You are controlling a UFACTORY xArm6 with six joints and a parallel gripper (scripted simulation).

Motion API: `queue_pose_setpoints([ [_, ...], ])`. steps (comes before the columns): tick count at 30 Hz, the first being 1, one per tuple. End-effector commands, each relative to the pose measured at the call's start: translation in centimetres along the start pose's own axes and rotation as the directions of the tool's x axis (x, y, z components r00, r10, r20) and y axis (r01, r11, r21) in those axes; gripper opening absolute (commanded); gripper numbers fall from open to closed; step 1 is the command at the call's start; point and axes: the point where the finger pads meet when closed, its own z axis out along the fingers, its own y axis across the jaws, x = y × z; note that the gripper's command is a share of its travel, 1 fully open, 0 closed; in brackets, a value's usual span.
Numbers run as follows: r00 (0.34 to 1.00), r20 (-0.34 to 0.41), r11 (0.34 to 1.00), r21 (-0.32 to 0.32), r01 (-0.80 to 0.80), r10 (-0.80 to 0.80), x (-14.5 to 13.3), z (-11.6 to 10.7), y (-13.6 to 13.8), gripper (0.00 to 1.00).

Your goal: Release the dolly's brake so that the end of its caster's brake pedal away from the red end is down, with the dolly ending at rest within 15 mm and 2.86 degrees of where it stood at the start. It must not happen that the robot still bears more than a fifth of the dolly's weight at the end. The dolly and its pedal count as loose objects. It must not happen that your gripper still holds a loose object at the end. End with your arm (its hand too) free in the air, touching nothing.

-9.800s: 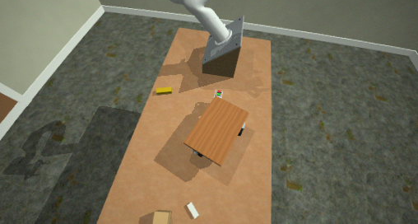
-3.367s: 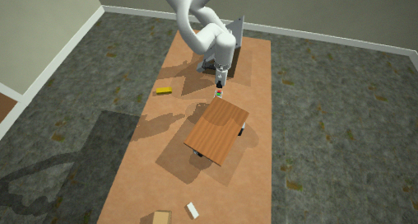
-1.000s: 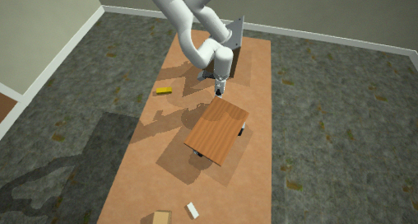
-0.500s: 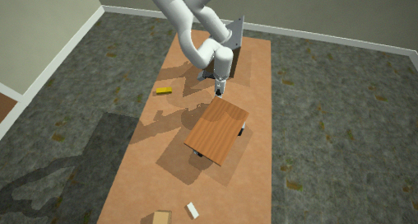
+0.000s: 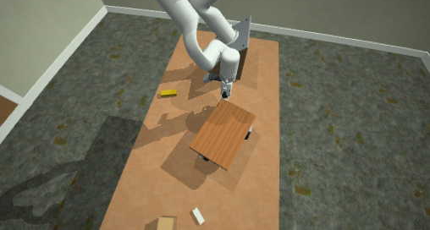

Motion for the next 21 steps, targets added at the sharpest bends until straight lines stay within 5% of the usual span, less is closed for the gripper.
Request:
queue_pose_setpoints([
  [1,1.000,0.001,1.000,0.002,-0.001,0.001,-0.03,-0.09,-0.11,0.00],
  [21,1.000,0.001,1.000,0.002,-0.001,0.001,-0.03,0.21,-0.11,0.00],
])
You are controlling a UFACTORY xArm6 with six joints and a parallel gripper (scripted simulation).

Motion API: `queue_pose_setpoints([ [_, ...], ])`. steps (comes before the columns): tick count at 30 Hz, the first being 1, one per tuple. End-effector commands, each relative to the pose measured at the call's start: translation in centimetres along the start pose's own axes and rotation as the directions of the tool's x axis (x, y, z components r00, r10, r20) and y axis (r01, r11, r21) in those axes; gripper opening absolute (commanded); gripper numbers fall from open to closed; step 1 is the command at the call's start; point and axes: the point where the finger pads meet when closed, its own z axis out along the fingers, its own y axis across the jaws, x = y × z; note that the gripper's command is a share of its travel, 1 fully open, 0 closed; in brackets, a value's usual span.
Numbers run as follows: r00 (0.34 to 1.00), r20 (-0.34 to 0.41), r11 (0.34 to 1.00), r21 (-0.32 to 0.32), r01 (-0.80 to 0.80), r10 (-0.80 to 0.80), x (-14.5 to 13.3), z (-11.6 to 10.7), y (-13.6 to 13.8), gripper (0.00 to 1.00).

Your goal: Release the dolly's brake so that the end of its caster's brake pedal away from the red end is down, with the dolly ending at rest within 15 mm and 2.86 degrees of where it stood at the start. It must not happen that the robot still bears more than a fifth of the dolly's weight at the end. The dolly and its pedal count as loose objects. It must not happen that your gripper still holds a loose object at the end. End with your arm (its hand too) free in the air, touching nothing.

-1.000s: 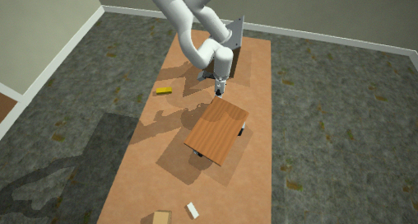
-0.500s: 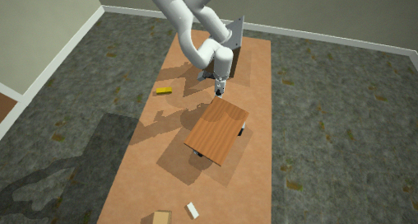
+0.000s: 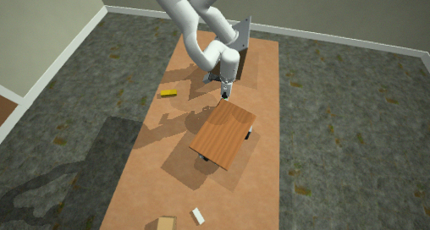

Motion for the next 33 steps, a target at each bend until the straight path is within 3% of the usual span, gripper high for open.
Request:
queue_pose_setpoints([
  [1,1.000,0.002,1.000,0.004,-0.001,0.001,-0.04,0.00,-0.16,0.00],
  [33,1.000,0.002,1.000,0.004,-0.001,0.001,-0.04,0.87,-0.17,0.00],
])
